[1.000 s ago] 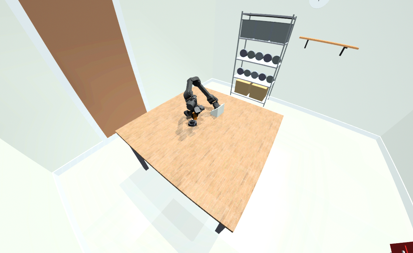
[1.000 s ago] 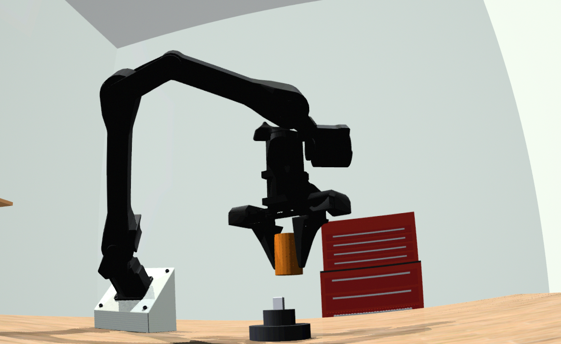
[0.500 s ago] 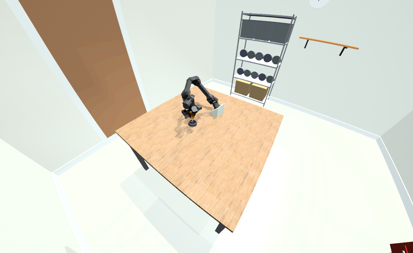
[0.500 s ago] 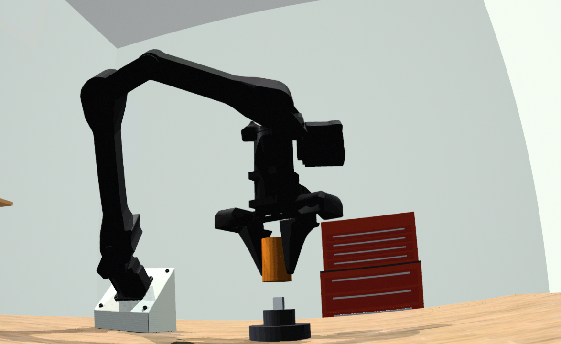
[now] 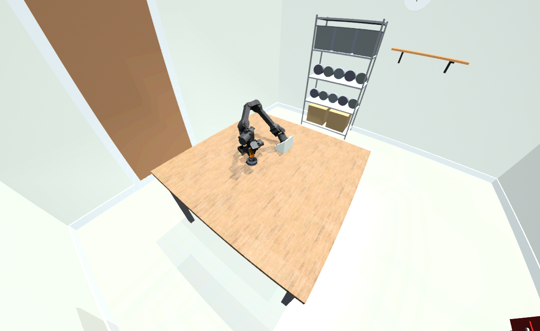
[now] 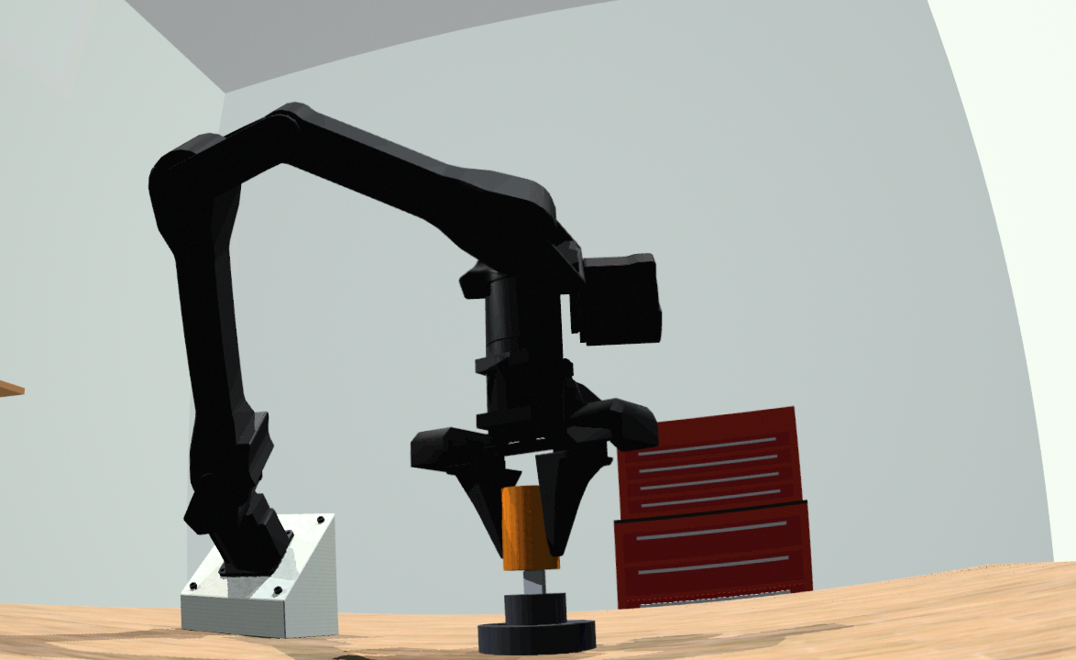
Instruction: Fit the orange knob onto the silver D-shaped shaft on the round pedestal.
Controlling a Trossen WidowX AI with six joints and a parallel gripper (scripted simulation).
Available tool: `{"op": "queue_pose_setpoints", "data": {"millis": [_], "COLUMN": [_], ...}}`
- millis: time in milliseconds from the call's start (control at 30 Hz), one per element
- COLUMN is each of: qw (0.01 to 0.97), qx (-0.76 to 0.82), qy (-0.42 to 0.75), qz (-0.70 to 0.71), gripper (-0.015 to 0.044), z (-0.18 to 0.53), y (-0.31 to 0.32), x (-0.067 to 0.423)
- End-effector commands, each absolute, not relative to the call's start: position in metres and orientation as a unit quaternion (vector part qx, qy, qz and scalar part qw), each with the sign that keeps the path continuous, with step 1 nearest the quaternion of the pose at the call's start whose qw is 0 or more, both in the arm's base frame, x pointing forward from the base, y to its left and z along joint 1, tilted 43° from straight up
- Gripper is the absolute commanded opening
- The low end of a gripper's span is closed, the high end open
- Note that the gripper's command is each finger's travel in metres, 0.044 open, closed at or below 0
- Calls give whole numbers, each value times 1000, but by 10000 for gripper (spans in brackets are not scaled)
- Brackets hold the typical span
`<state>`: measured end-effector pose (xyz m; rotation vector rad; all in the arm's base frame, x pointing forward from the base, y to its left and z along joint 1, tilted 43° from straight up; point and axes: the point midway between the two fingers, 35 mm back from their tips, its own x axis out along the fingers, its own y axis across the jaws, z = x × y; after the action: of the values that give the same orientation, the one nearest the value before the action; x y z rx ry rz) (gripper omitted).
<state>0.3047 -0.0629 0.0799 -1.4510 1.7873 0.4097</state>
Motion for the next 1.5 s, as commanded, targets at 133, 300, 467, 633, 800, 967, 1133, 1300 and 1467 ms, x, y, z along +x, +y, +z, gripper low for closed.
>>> {"op": "queue_pose_setpoints", "data": {"millis": [133, 300, 467, 633, 800, 967, 1133, 1300, 1467], "qw": [392, 392, 391, 391, 391, 391, 376, 329, 329], "qx": [-575, -575, -575, -575, -575, -575, -585, -612, -612], "qy": [701, 701, 701, 701, 701, 701, 696, 680, 680], "qz": [159, 159, 159, 159, 159, 159, 178, 231, 231], "gripper": [0, 0, 0, 0, 0, 0, 0, 0, 0], "z": [84, 83, 82, 80, 80, 84, 85, 84, 82], "y": [-62, -62, -62, -64, -64, -62, -62, -61, -62], "x": [308, 308, 307, 307, 307, 307, 307, 308, 308]}}
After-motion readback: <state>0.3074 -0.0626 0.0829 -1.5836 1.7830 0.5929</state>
